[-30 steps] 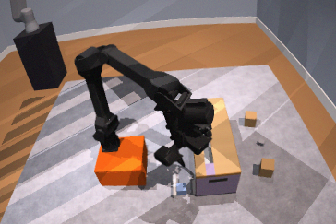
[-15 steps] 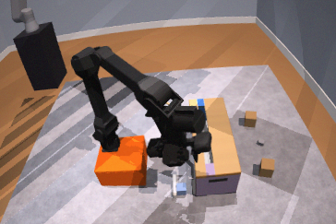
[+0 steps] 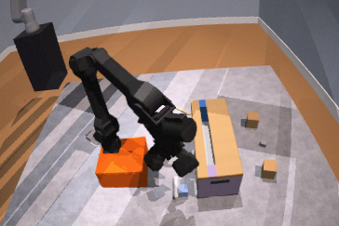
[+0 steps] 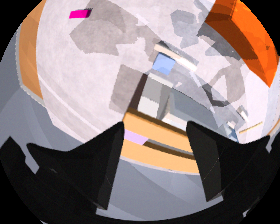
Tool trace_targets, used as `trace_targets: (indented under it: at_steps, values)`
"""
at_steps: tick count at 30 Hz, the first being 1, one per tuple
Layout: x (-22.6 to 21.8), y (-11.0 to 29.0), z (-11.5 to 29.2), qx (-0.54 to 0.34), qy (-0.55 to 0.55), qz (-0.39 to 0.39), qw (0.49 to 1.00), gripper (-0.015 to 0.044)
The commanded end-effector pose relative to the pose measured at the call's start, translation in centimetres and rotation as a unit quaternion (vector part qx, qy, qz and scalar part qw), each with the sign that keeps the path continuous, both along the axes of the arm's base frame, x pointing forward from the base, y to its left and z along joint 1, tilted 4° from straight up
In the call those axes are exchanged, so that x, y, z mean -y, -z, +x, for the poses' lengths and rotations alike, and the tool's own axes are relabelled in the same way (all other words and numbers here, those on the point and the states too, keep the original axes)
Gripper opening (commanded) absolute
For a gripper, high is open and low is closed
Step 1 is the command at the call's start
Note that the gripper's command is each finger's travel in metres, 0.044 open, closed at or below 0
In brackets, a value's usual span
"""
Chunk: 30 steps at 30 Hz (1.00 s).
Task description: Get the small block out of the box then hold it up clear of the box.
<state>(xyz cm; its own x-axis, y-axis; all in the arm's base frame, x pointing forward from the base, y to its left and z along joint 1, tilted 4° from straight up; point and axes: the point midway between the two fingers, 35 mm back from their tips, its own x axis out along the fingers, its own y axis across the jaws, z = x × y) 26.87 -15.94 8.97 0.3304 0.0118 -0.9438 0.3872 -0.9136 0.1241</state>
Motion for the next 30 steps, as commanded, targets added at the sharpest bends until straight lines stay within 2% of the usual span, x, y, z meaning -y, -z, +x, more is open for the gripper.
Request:
trace_targets:
  at_steps: [1, 12, 19, 30]
  values:
    - [0.4, -0.3, -0.4, 0.022, 0.199, 0.084, 0.976, 0.0285]
    - [0.4, 0.0, -0.4, 0.022, 0.199, 0.084, 0.976, 0.0285]
    - [0.3, 8.9, -0.6, 0.022, 0.199, 0.084, 0.976, 0.0285]
    - [0.3, 9.8, -0.6, 0.022, 0.199, 0.084, 0.976, 0.0285]
